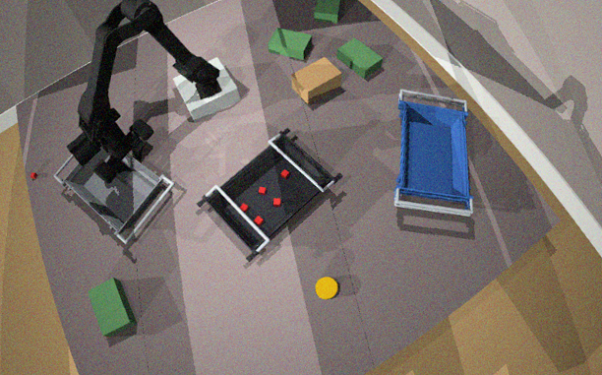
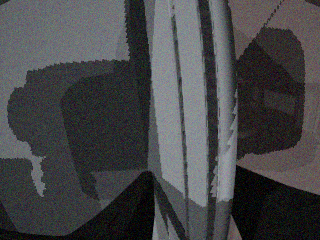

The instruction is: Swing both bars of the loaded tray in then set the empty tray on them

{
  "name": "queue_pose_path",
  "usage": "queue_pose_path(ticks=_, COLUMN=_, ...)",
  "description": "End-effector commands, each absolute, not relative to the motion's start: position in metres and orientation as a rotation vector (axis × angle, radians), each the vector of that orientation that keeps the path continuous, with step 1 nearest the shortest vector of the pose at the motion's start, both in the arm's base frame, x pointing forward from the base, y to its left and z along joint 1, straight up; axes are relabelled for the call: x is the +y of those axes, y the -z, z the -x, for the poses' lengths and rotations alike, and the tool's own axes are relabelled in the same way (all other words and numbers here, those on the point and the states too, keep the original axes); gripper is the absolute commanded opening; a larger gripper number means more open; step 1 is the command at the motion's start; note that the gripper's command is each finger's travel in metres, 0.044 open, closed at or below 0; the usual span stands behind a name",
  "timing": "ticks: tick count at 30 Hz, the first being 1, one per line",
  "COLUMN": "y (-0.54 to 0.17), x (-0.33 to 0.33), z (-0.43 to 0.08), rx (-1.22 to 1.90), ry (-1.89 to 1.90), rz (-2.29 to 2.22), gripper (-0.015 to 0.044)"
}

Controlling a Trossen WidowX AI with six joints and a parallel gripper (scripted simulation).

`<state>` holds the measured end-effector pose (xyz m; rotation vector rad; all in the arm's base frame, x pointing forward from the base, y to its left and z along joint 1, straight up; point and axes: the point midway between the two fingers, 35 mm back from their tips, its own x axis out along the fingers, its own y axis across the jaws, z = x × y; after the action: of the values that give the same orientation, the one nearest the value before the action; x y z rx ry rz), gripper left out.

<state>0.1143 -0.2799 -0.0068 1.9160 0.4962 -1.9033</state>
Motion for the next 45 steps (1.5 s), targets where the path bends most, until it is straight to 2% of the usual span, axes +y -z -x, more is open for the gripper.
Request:
queue_pose_path(ticks=1, y=0.007, x=-0.279, z=-0.114, rx=0.499, ry=1.907, rz=-1.921, gripper=0.0141)
queue_pose_path(ticks=22, y=-0.003, x=-0.280, z=-0.114, rx=0.499, ry=1.906, rz=-1.921, gripper=0.0001)
queue_pose_path(ticks=33, y=-0.072, x=-0.278, z=-0.113, rx=0.498, ry=1.906, rz=-1.921, gripper=0.0000)
queue_pose_path(ticks=45, y=-0.082, x=-0.282, z=-0.115, rx=0.498, ry=1.906, rz=-1.921, gripper=0.0000)
